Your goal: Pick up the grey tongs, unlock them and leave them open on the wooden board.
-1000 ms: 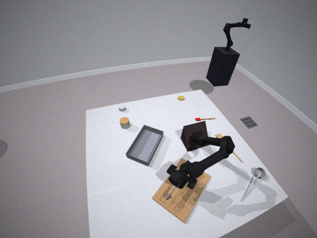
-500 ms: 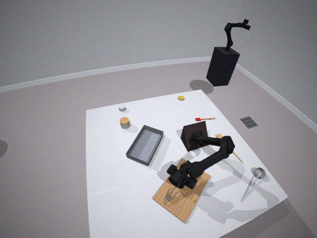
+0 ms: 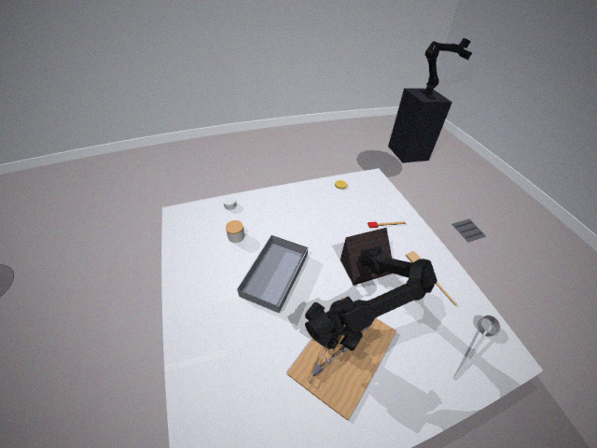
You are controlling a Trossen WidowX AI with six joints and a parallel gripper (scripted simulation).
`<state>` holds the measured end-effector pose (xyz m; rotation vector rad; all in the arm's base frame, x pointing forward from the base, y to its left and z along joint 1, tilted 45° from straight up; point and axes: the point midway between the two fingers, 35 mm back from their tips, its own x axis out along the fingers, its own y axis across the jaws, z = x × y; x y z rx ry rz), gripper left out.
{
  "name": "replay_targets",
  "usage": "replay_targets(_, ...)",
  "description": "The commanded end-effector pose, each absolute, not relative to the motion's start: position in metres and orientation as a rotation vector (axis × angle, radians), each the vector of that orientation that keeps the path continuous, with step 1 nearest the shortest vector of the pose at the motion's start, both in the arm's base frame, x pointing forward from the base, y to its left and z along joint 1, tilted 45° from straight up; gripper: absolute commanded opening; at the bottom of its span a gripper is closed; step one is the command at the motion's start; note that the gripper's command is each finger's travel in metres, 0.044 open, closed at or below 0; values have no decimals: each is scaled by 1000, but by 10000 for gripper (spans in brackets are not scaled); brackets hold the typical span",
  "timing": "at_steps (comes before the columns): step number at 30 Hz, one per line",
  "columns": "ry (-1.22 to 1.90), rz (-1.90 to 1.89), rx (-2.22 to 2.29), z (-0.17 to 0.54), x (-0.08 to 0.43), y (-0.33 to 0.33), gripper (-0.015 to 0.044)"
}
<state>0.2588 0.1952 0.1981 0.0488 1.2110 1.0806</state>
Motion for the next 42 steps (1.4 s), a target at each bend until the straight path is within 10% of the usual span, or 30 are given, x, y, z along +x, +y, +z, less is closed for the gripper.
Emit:
replay_targets(1,1240,1043,80,194,297,148,440)
replay_targets(42,1169,971,156,217,329,44,440)
